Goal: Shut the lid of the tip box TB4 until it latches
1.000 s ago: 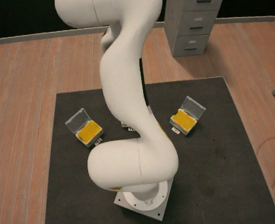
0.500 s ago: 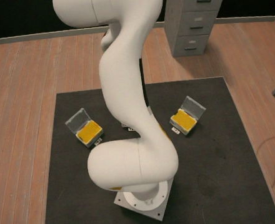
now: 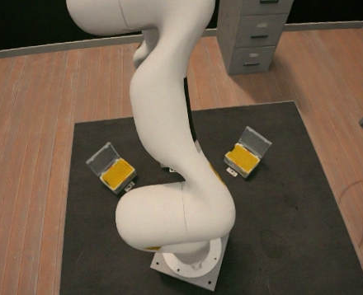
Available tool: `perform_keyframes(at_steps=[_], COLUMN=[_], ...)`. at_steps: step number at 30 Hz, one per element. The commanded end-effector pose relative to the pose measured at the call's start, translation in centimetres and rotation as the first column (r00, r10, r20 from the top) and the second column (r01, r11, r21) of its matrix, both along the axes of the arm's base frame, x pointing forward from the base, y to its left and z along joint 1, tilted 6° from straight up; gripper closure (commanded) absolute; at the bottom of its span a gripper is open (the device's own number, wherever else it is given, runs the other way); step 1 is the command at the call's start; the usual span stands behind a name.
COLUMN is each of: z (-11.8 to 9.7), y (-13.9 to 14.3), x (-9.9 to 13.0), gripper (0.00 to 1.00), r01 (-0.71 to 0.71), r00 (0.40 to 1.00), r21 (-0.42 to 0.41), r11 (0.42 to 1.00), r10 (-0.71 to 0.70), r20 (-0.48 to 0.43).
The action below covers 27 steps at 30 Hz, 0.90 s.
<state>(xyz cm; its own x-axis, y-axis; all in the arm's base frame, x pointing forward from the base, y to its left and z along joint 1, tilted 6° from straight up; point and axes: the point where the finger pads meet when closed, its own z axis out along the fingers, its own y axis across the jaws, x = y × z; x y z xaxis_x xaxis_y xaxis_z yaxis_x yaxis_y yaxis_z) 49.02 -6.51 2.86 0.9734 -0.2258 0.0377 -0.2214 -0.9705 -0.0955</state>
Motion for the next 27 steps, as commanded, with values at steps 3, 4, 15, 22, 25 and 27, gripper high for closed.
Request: perform_keyframes(at_steps=[3, 4, 15, 22, 25, 27], z=[0.1, 0.2, 0.3, 0.4, 0.4, 0.4], y=[0.2, 0.2, 0.4, 0.6, 0.7, 0.7], x=[-0.7, -0.9, -2.0, -2.9, -3.3, -3.3], gripper=[1.00, 1.00, 1.00, 1.00, 1.00, 1.00], r01=[0.000, 0.000, 0.000, 0.000, 0.000, 0.000], r00=[1.000, 1.000, 1.000, 1.000, 1.000, 1.000], r21=[0.001, 0.001, 0.001, 0.001, 0.001, 0.001], r11=[1.000, 1.000, 1.000, 1.000, 1.000, 1.000], r10=[0.000, 0.000, 0.000, 0.000, 0.000, 0.000], r20=[0.003, 0.003, 0.003, 0.003, 0.003, 0.003])
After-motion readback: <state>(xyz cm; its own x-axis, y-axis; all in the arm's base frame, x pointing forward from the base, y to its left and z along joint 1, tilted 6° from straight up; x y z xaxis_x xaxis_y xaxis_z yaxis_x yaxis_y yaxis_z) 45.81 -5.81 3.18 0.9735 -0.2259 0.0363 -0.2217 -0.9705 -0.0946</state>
